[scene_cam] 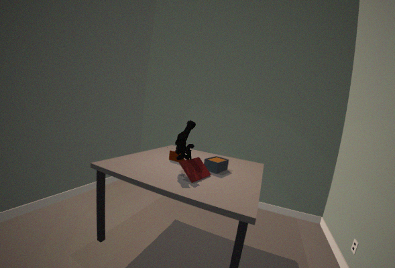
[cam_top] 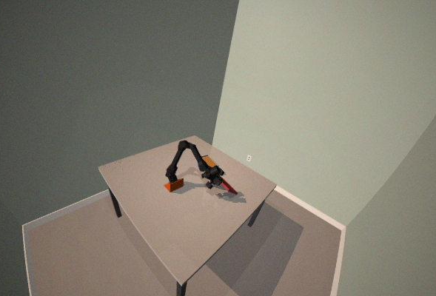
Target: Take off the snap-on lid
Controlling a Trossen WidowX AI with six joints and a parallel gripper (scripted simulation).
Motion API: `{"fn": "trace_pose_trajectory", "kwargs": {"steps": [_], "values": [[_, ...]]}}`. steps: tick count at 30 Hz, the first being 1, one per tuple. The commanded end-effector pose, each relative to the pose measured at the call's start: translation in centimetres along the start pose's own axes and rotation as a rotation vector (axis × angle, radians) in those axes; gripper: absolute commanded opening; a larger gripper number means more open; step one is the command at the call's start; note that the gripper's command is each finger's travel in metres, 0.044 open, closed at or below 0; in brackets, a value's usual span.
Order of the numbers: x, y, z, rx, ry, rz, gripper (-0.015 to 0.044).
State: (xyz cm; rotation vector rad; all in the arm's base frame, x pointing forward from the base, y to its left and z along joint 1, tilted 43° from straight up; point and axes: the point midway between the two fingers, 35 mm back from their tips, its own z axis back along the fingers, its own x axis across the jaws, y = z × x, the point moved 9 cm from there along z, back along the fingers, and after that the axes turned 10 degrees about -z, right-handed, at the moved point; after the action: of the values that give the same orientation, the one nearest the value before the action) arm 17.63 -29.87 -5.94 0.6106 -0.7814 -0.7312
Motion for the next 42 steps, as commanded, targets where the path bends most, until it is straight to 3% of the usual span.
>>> {"fn": "trace_pose_trajectory", "kwargs": {"steps": [1, 42], "values": [[-0.7, 0.0, -0.5, 0.006, 0.014, -0.018, 0.0], [-3.3, -0.4, -2.6, 0.007, 0.014, -0.018, 0.0]]}}
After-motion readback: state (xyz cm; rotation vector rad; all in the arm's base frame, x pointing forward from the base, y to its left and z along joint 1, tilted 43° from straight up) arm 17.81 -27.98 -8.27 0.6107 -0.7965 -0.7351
